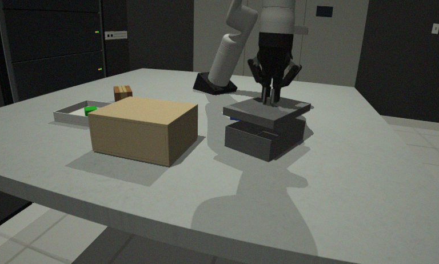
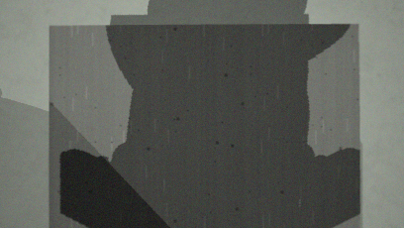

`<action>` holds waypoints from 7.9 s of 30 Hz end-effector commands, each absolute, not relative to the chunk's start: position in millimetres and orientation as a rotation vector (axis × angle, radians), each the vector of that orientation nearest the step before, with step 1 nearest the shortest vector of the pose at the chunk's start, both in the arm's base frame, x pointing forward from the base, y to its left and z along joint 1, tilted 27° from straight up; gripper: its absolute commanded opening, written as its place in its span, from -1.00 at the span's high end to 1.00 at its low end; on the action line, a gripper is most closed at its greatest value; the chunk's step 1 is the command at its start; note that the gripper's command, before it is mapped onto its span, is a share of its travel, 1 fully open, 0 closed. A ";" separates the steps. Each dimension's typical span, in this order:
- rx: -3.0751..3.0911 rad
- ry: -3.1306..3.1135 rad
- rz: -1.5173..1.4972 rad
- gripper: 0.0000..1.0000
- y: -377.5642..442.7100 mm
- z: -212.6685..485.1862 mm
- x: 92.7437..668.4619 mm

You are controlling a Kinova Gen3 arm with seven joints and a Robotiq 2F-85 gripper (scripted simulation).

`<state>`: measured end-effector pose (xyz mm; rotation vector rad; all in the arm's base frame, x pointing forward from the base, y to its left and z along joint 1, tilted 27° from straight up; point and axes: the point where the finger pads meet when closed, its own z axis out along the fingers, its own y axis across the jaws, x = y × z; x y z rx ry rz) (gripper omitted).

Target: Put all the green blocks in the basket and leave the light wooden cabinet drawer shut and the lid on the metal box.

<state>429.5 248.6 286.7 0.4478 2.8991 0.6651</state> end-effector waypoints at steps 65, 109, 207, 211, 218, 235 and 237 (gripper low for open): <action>0.443 2.893 0.660 0.80 260.1 257.7 437.5; 0.442 2.892 0.661 0.80 264.8 248.1 439.9; 0.438 2.896 0.658 -1.00 250.7 280.9 431.3; 0.439 2.896 0.657 -1.00 245.2 292.8 428.6; 0.439 2.896 0.657 -1.00 238.2 308.2 425.1; 0.440 2.897 0.656 -1.00 222.0 343.5 417.1; 0.440 2.897 0.656 -1.00 220.9 345.8 416.6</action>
